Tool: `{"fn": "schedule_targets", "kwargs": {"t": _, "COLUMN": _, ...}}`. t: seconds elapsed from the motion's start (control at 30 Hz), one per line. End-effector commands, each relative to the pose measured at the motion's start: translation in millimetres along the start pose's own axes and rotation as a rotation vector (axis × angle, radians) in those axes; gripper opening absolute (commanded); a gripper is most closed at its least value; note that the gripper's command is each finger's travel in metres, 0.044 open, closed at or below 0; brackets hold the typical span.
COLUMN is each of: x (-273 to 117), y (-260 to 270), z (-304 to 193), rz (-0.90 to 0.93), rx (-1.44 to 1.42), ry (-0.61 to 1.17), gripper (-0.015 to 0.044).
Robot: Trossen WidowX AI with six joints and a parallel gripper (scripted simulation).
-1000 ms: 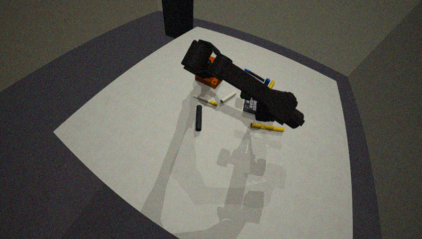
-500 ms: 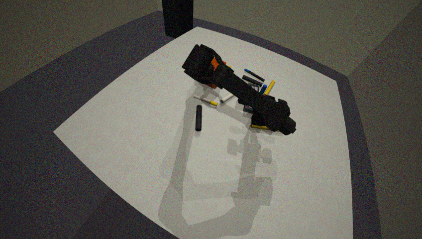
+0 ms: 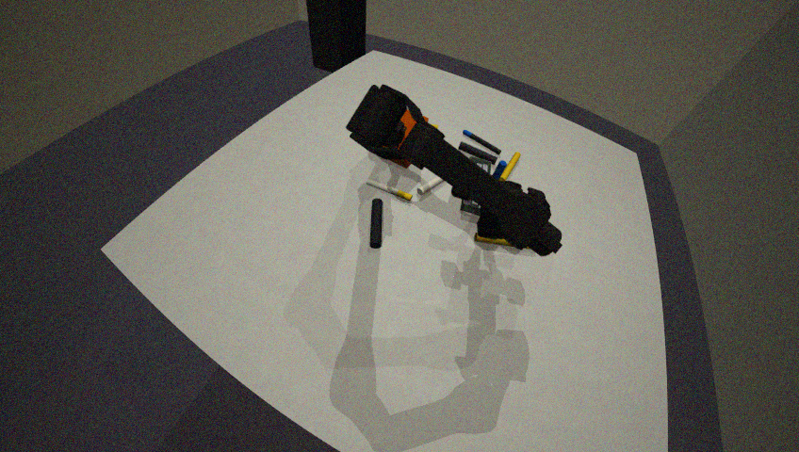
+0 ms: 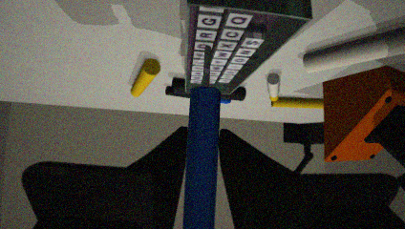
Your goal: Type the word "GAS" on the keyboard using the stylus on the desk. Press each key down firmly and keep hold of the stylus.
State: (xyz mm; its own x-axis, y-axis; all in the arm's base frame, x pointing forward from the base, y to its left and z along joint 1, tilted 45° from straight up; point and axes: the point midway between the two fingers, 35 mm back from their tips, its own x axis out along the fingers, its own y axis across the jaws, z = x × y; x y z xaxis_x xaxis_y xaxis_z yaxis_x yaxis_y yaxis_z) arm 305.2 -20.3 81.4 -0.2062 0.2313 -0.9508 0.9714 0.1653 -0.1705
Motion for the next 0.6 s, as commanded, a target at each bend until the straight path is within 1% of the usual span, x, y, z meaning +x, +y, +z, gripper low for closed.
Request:
{"fn": "schedule_targets", "kwargs": {"t": 0.0, "x": -0.4, "y": 2.2, "z": 1.5, "rz": 0.001, "rx": -0.007, "ry": -0.005, "gripper": 0.0081}}
{"fn": "schedule_targets", "kwargs": {"t": 0.57, "x": 4.2, "y": 2.3, "z": 9.5, "rz": 0.001, "rx": -0.007, "ry": -0.005, "gripper": 0.0081}}
